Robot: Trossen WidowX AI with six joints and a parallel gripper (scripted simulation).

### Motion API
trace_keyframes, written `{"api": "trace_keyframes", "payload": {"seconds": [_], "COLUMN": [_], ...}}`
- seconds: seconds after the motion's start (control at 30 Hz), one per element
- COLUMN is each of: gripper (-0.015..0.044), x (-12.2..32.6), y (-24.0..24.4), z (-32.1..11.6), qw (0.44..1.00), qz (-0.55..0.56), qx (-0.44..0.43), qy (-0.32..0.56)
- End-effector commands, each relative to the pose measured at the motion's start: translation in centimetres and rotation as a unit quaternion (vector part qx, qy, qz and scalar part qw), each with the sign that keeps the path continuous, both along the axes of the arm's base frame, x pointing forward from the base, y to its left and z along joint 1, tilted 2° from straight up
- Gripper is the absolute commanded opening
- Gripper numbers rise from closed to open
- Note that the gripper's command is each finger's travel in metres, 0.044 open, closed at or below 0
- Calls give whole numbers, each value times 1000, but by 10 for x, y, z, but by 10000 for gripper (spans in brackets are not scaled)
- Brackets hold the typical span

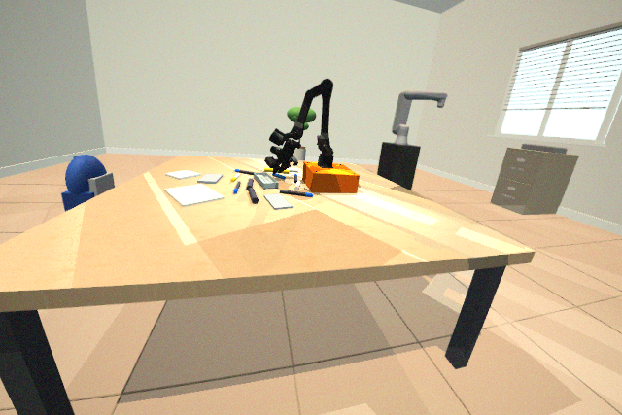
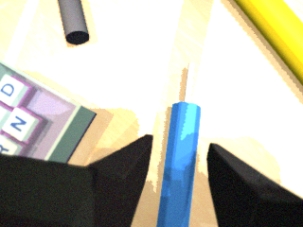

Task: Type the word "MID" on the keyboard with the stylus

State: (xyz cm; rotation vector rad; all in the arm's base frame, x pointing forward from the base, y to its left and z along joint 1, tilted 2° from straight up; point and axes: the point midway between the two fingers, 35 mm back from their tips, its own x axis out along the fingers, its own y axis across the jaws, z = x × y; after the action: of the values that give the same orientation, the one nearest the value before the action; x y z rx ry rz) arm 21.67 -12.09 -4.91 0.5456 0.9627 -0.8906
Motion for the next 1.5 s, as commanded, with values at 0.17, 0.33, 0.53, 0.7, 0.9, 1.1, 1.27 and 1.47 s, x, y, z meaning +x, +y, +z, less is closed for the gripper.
{"api": "trace_keyframes", "payload": {"seconds": [0.17, 0.33, 0.53, 0.7, 0.9, 1.1, 1.27, 1.47], "gripper": [150, 150, 150, 150, 19, 0, 0, 0], "x": [-2, -2, -2, -2, -1, -1, -1, 1], "y": [1, 1, 1, 1, 1, 1, 0, -1], "z": [-7, -10, -11, -11, -9, -9, -8, 6], "qw": [1000, 1000, 1000, 1000, 1000, 1000, 1000, 1000], "qz": [-2, -2, -2, -2, 0, 0, 0, 0], "qx": [1, 1, 1, 1, 1, 1, 1, 1], "qy": [5, 5, 5, 5, 2, 2, 2, 2]}}
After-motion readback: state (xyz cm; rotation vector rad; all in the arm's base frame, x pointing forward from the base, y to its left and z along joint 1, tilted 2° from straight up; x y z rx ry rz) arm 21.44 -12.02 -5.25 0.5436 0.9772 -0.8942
